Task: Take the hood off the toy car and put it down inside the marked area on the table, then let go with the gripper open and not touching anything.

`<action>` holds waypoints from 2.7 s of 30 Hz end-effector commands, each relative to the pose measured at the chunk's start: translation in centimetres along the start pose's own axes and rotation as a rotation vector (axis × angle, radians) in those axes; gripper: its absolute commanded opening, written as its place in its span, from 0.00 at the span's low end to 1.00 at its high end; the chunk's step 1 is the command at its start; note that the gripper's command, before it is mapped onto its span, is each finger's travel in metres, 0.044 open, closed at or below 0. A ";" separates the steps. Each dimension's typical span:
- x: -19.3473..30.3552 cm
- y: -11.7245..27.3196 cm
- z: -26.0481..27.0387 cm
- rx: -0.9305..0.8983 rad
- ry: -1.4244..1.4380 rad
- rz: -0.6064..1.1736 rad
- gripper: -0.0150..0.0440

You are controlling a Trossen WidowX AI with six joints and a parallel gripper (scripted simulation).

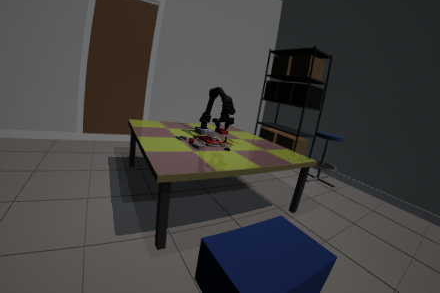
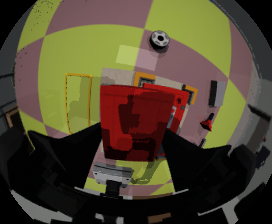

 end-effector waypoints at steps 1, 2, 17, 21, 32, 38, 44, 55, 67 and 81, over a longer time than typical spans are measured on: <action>-0.1 0.2 1.4 -0.002 -0.004 -0.008 0.25; -0.1 0.3 1.7 -0.002 -0.004 -0.008 0.25; -0.1 0.5 7.0 -0.007 -0.004 -0.010 0.25; 0.0 0.5 8.4 -0.009 -0.004 -0.010 0.25; 0.6 0.7 12.1 -0.014 -0.004 -0.010 0.25; 1.2 0.7 14.1 -0.016 -0.004 -0.009 0.25; 1.5 0.8 15.3 -0.018 -0.004 -0.009 0.25; 1.4 0.2 15.3 -0.018 -0.004 -0.009 0.25; 1.4 -0.5 15.3 -0.018 -0.004 -0.009 0.25; 1.3 -1.3 15.4 -0.018 -0.004 -0.009 0.25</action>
Point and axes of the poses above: the point midway between the two fingers, 35 mm back from their tips, its own y axis back along the fingers, its own z axis across the jaws, x = y × z, the point moved 9 cm from there along y, back along the fingers, and after that the axes turned 6 degrees about y, right-handed, at the moved point
